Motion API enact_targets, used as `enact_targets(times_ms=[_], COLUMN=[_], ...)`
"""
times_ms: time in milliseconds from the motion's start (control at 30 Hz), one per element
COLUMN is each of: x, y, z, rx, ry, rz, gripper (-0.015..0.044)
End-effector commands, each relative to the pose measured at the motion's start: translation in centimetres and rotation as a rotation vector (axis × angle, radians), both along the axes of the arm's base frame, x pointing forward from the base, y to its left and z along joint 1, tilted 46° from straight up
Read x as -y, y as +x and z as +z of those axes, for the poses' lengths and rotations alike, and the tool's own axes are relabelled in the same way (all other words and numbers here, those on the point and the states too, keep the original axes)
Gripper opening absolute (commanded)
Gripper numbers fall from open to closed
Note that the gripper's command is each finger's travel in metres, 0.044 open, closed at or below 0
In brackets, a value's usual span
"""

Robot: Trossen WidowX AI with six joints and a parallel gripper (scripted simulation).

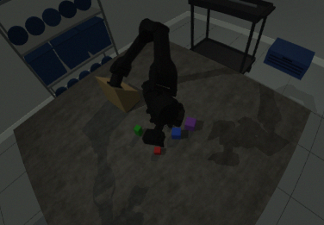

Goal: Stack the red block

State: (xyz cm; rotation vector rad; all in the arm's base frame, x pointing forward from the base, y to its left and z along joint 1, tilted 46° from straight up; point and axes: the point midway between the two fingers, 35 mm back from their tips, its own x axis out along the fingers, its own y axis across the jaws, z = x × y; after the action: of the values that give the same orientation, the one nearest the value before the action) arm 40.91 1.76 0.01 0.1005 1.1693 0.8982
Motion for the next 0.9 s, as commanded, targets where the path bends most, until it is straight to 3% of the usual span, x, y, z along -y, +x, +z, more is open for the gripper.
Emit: enact_targets(times_ms=[0,267,867], x=[-1.1,-3.4,-6.9], y=[-1.5,-5.3,-6.3], z=[-3.3,-9.3,-12.0], rx=[-0.019,-0.042,-0.042], ry=[0.011,0.063,0.068], rz=[0.112,0.333,0.338], gripper=[0.044,0.044,0.044])
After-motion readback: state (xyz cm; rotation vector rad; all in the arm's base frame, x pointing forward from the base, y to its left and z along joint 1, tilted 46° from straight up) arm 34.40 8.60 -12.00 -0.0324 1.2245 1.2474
